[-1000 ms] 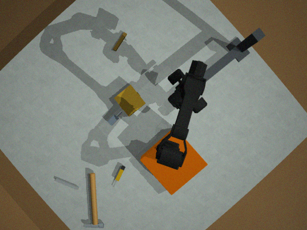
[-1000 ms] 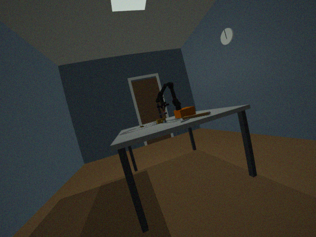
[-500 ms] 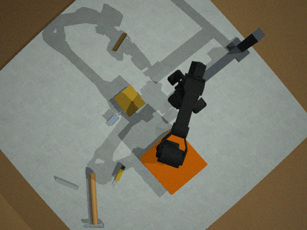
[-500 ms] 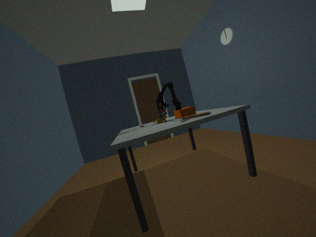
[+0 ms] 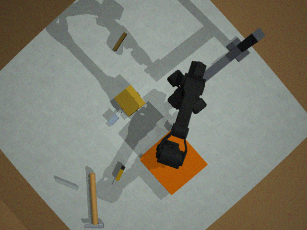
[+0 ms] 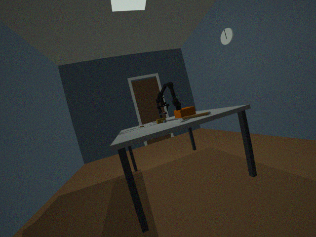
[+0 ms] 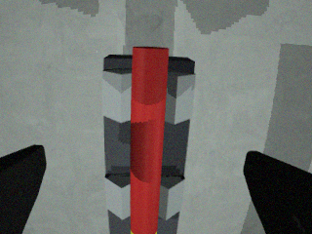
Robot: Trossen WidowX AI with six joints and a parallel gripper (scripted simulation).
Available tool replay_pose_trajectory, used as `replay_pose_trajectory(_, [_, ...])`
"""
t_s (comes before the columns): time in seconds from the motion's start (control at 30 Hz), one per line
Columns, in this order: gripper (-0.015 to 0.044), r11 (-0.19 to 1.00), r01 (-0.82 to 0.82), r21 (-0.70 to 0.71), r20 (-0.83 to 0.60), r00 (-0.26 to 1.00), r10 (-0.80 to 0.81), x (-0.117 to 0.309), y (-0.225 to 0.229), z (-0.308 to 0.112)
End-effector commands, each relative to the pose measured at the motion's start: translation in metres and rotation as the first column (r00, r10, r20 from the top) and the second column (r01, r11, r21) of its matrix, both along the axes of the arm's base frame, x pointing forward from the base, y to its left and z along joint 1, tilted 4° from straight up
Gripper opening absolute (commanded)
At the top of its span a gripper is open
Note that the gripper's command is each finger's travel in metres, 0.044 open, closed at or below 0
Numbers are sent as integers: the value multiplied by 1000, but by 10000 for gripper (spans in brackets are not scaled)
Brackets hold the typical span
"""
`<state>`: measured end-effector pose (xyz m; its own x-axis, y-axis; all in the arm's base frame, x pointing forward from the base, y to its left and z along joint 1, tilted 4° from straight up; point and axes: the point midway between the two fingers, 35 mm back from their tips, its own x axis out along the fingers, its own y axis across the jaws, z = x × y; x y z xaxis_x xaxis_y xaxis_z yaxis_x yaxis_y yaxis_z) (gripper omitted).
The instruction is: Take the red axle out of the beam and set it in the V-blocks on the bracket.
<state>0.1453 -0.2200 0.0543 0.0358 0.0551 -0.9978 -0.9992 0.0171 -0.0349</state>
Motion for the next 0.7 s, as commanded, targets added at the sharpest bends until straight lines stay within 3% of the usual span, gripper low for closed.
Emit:
replay_pose_trajectory(0.0, [440,1000,-5,-14,3,1000,5,1,-3,10])
replay_pose_trajectory(0.67, [440,1000,1,-2,1,1000,-1,0,-1,13])
